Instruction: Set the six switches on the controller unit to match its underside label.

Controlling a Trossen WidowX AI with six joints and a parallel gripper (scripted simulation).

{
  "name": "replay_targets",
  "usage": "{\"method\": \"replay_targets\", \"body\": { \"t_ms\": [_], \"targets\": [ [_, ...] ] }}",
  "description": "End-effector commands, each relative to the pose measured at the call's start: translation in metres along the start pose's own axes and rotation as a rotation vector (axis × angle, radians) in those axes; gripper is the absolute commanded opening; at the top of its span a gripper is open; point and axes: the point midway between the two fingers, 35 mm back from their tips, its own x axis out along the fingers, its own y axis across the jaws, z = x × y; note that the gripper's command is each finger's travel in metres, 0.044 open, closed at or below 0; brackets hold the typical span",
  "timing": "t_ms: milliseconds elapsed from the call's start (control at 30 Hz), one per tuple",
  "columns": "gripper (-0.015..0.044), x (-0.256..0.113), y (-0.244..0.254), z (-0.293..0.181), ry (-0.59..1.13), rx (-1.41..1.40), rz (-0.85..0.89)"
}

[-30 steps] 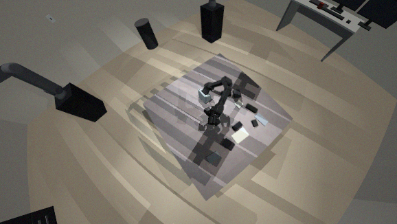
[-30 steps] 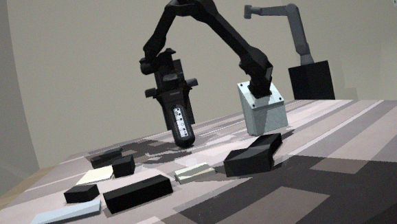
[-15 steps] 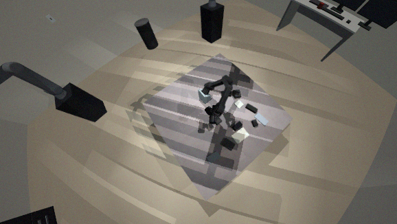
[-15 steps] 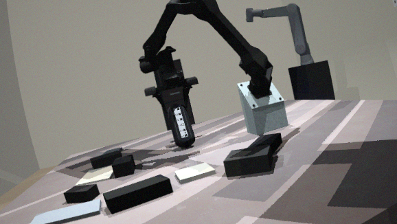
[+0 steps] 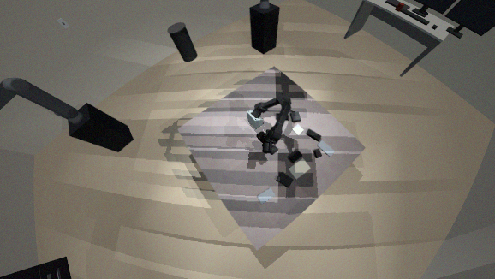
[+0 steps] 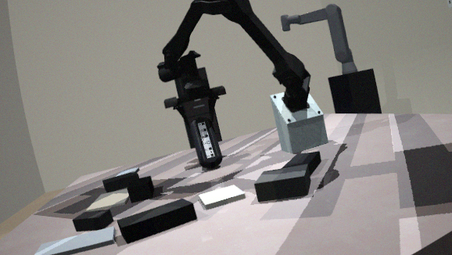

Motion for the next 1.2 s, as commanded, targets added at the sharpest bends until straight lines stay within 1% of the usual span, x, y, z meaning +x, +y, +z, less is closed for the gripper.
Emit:
{"method": "replay_targets", "body": {
  "t_ms": [0, 1167],
  "targets": [
    [0.0336, 0.001, 0.001, 0.007, -0.018, 0.007, -0.002],
    [0.0338, -0.002, 0.000, 0.045, -0.020, 0.008, -0.002]
  ]
}}
